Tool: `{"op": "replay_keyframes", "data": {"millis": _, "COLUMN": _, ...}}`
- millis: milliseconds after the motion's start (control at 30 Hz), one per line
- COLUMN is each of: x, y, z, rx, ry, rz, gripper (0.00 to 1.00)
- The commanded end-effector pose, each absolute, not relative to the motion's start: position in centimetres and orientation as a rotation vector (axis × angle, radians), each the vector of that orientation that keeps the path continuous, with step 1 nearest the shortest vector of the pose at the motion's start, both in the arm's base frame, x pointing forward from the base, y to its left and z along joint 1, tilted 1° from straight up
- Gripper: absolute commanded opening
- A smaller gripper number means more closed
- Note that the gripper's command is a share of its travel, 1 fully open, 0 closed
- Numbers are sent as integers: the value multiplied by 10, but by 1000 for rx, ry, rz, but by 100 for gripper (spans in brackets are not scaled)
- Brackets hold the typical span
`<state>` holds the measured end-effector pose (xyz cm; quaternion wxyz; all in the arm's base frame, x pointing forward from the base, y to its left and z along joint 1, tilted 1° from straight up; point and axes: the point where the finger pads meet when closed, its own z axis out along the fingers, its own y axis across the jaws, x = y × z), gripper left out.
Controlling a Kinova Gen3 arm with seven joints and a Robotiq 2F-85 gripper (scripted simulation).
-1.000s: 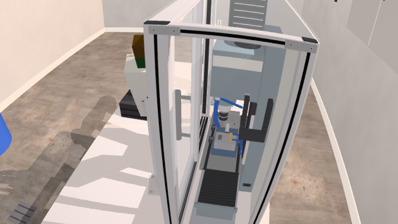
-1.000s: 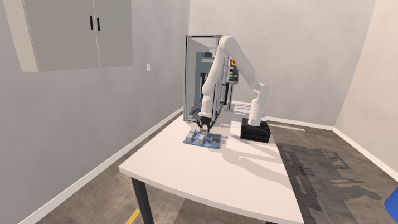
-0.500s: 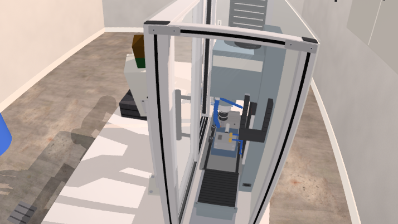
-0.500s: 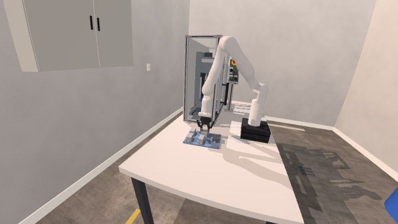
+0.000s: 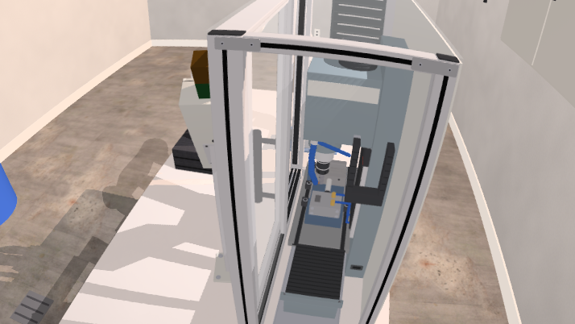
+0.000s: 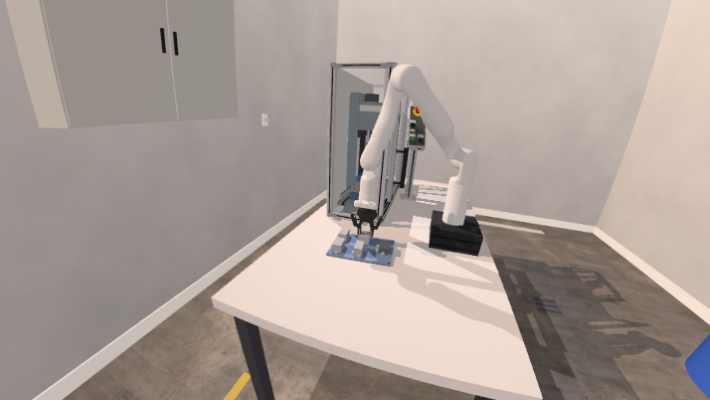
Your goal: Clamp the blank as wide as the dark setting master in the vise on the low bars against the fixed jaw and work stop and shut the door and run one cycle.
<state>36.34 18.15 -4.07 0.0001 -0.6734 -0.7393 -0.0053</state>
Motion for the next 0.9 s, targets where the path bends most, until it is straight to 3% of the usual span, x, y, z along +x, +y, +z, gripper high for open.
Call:
{"op": "replay_keyframes", "data": {"millis": 0, "x": 364, "y": 182, "z": -40, "rx": -2116, "ry": -2323, "rz": -19, "gripper": 10}}
{"op": "replay_keyframes", "data": {"millis": 867, "x": 363, "y": 181, "z": 20, "rx": -2116, "ry": -2323, "rz": -19, "gripper": 10}}
